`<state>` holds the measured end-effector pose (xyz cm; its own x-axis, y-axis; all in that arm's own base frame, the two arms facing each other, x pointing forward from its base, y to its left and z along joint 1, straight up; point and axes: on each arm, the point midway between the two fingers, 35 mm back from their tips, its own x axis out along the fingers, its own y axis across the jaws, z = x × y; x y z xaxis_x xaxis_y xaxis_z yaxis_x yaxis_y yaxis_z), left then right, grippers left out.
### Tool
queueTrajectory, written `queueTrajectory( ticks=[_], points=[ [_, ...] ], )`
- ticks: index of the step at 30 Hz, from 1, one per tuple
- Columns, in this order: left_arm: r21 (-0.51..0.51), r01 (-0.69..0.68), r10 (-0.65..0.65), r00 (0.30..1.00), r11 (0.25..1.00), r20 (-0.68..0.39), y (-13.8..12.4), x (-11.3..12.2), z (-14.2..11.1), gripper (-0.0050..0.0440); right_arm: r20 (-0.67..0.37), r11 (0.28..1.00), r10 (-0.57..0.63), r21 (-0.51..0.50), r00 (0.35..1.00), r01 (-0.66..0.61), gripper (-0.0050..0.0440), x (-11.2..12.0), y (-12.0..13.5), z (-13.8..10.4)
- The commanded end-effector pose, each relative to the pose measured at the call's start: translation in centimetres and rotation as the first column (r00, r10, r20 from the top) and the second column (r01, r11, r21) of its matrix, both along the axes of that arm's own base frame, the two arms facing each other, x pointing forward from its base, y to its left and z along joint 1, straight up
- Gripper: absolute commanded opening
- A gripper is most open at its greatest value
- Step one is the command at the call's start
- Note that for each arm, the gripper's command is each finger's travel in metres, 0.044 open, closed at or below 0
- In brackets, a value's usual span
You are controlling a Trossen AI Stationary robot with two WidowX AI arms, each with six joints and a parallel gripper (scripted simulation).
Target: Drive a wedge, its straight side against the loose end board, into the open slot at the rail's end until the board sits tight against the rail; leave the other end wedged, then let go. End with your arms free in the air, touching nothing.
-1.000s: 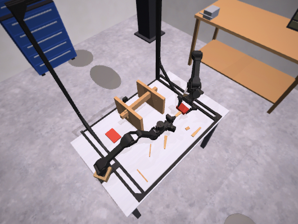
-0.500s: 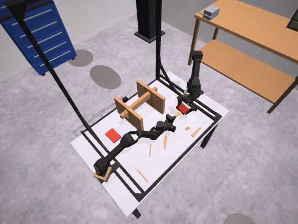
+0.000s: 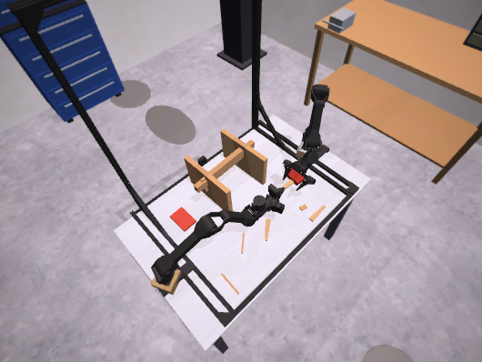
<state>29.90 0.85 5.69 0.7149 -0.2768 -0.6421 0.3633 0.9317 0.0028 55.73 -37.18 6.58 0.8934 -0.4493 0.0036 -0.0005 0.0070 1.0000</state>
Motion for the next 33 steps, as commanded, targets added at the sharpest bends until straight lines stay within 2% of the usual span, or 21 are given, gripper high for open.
queueTrajectory(
  ticks=[1,7,9,11,20,33],
  points=[
    [-0.002,0.0,0.0,1.0,1.0,-0.003,-0.33,0.5,-0.64,0.044,0.002,1.0,0.0,-0.002,1.0,0.0,0.0,0.0,-0.02,0.16],
    [-0.002,0.0,0.0,1.0,1.0,-0.002,-0.78,1.24,-1.46,0.044,0.002,1.0,0.0,-0.002,1.0,0.0,0.0,0.0,-0.02,0.16],
    [-0.001,0.001,-0.001,1.0,1.0,0.0,-0.55,0.96,-1.06,0.0392,0.002,1.0,0.0,-0.002,1.0,0.0,0.0,0.0,-0.02,0.16],
    [-0.001,0.001,-0.001,1.0,1.0,0.0,-0.55,0.96,-1.06,0.0392,0.002,1.0,0.0,-0.002,1.0,0.0,0.0,0.0,-0.02,0.16],
    [-0.001,0.001,-0.001,1.0,1.0,0.0,-0.55,0.96,-1.06,0.0176,0.002,1.0,0.0,-0.002,1.0,0.0,0.0,0.0,-0.02,0.16],
    [-0.001,0.001,-0.001,1.0,1.0,0.0,-0.55,0.96,-1.06,0.0109,0.002,1.0,0.0,-0.002,1.0,0.0,0.0,0.0,-0.02,0.16]
  ],
)
